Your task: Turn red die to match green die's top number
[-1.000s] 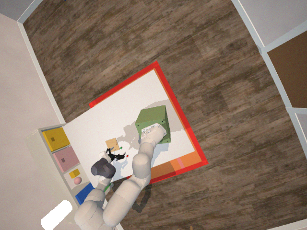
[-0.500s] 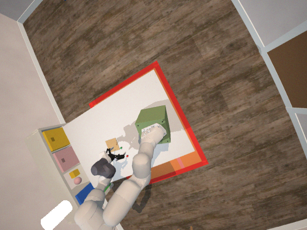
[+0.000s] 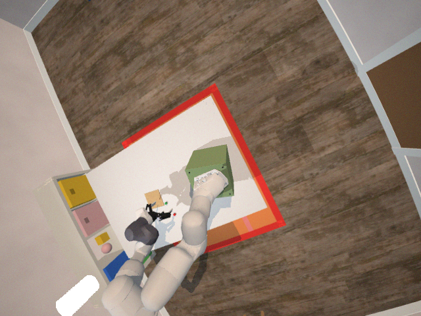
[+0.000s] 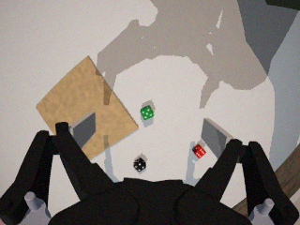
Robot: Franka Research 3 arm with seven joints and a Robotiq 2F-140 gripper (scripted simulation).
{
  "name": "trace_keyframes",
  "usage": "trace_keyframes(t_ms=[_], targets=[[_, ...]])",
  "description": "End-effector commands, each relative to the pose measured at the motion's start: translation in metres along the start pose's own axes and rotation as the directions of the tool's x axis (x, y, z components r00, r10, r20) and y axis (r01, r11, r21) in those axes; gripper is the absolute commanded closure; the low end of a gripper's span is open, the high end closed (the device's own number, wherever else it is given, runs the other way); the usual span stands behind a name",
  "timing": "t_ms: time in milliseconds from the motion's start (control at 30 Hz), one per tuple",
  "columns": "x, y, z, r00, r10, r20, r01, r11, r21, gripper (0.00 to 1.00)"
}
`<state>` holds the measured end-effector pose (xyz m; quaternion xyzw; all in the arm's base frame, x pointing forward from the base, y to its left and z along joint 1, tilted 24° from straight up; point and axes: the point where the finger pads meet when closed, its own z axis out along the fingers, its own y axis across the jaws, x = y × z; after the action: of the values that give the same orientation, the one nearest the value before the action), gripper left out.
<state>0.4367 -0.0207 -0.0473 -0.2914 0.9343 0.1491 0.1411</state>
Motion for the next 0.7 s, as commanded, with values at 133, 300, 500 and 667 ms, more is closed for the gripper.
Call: trace_keyframes(t_ms=[133,300,500,667], targets=[[-0.014,-0.002,0.0,1.0,-0.002,0.001,0.002,1.0,0.002,0.0],[-0.045,-0.004,0.0,1.0,-0.002,0.001,0.002,1.0,0.002,0.0],[-0.073,-0.006,0.0,1.0,-0.002,0.001,0.002,1.0,0.002,0.0],[-0.092,-0.008,0.0,1.0,-0.002,0.001,0.002,1.0,0.002,0.0]])
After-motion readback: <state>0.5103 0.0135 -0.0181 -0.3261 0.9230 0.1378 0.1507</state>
